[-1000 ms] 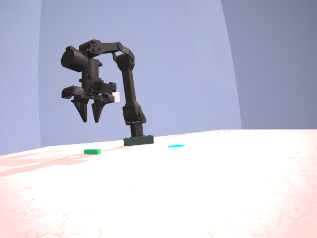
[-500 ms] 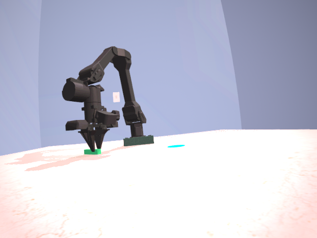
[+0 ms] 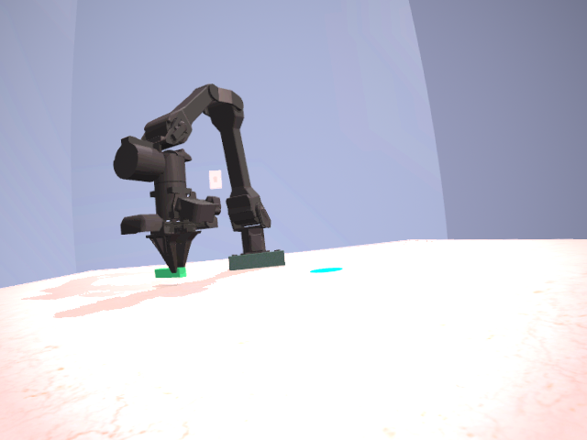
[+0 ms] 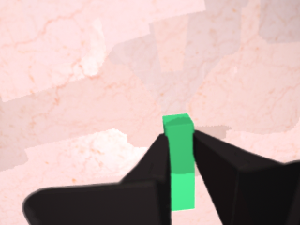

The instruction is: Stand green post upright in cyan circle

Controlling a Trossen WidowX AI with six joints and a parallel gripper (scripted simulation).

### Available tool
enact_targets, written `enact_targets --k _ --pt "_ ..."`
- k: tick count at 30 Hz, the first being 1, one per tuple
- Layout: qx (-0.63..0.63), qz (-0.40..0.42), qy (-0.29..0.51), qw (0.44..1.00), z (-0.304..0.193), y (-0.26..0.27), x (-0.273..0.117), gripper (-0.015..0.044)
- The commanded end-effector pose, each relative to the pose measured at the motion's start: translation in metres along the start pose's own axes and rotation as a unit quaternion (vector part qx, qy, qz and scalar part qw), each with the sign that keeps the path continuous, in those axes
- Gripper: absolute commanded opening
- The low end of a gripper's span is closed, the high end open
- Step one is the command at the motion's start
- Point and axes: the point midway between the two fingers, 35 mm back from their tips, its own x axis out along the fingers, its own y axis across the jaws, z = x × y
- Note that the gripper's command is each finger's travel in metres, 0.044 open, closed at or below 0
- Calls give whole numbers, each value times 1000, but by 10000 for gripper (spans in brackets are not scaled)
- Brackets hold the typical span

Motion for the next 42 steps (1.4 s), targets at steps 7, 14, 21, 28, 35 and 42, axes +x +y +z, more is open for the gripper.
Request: enact_targets --k 7,14,21,28,35,42 --pt "0 -9 -2 1000 1 -5 -34 23" --pt "0 -9 -2 1000 1 -5 -56 23" --pt "0 -9 -2 1000 0 -2 -79 23" --pt "0 -9 -2 1000 0 2 -101 23" --pt "-4 -9 -3 1000 8 3 -103 23" --pt "-12 -12 -5 1000 31 6 -106 23"
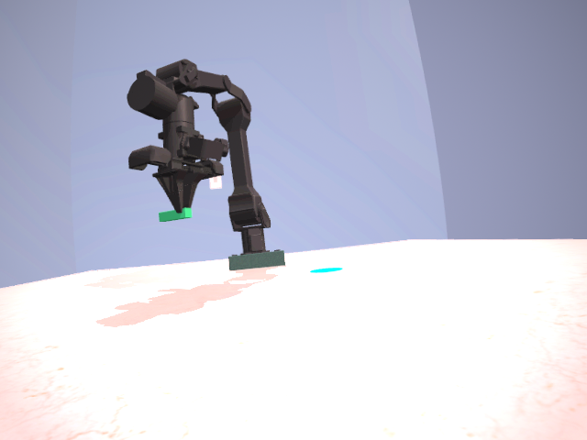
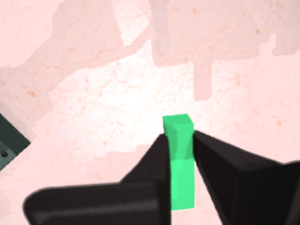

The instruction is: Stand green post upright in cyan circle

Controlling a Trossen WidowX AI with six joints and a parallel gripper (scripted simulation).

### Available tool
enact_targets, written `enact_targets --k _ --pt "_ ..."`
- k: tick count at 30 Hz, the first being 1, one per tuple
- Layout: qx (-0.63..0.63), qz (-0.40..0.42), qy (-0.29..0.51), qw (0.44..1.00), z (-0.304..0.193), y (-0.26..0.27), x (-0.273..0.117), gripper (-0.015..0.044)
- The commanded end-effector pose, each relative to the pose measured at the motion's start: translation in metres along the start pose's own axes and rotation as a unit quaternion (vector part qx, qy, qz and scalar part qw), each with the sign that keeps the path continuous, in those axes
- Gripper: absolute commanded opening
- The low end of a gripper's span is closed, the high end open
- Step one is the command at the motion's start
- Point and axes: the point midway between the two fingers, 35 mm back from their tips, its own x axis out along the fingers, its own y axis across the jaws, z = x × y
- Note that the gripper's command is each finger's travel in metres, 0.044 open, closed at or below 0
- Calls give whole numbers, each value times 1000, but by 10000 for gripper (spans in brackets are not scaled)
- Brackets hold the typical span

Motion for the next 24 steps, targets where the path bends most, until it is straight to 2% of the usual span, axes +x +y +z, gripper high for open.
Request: enact_targets --k 1,24 --pt "-3 -4 -3 1000 12 2 -3 23" --pt "-31 -9 -11 999 85 25 -10 23"
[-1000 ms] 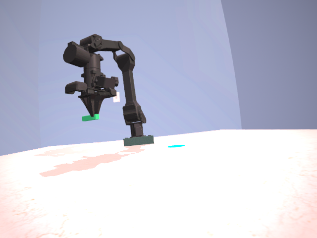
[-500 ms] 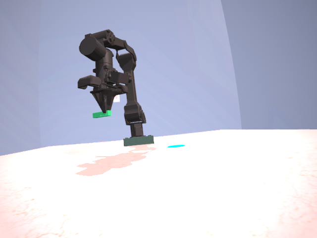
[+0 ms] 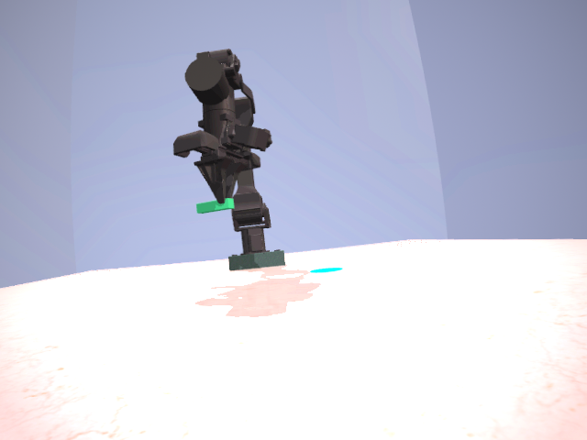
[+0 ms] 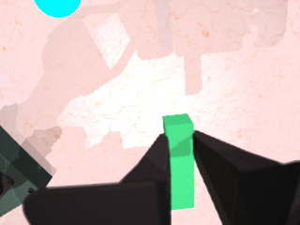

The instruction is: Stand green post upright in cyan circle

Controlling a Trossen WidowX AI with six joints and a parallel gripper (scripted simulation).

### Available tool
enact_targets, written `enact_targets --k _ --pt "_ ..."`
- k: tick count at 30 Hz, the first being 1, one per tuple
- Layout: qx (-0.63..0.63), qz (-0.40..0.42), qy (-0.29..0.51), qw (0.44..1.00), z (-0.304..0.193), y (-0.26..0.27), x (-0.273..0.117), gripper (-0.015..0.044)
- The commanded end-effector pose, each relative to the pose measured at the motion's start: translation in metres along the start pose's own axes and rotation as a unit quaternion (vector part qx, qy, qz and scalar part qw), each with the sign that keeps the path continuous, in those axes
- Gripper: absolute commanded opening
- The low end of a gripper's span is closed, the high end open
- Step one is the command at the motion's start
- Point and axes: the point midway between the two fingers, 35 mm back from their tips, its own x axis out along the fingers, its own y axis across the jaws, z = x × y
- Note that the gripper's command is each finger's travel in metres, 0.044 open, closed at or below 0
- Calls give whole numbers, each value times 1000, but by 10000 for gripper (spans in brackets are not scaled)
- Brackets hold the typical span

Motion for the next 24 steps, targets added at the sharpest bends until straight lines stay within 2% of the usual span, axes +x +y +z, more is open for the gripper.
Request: enact_targets --k 1,24 --pt "-3 -2 -4 1000 12 5 -3 23" --pt "-27 1 -10 1000 77 43 -9 23"
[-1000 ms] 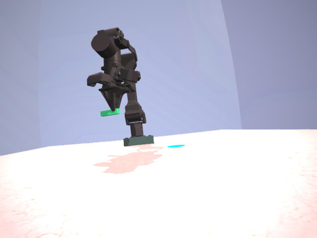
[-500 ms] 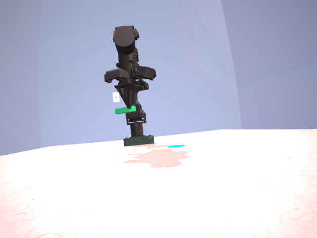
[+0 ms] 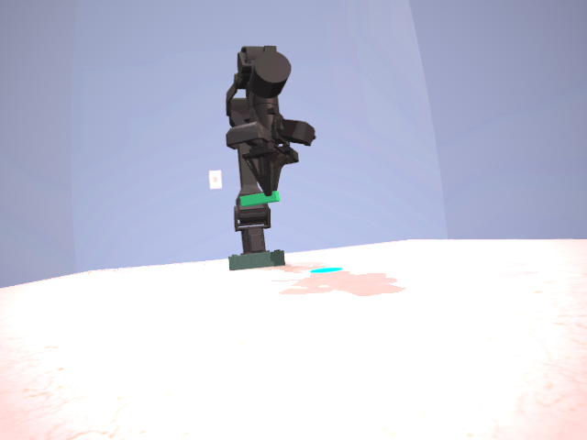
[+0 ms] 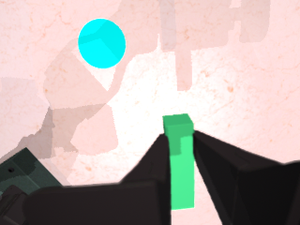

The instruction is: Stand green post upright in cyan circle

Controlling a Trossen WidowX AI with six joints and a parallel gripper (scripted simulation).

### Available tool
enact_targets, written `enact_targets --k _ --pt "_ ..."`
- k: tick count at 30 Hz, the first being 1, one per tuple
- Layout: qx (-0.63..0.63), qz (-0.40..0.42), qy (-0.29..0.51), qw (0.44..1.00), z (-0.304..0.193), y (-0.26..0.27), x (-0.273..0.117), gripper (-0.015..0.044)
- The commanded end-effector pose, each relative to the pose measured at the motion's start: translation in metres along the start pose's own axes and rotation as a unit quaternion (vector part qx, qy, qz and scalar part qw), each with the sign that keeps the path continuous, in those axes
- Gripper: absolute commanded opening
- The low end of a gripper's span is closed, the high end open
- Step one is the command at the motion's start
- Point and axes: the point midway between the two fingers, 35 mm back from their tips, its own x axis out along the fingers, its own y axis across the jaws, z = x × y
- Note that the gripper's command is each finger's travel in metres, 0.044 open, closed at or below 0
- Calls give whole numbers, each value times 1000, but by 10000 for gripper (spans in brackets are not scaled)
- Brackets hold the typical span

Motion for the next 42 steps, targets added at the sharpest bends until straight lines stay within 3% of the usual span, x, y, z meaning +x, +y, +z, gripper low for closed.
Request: enact_targets --k 1,27,42 --pt "-1 1 -2 1000 10 7 -2 23" --pt "-20 13 1 1000 68 64 -8 23" --pt "0 24 -40 999 74 62 0 23"
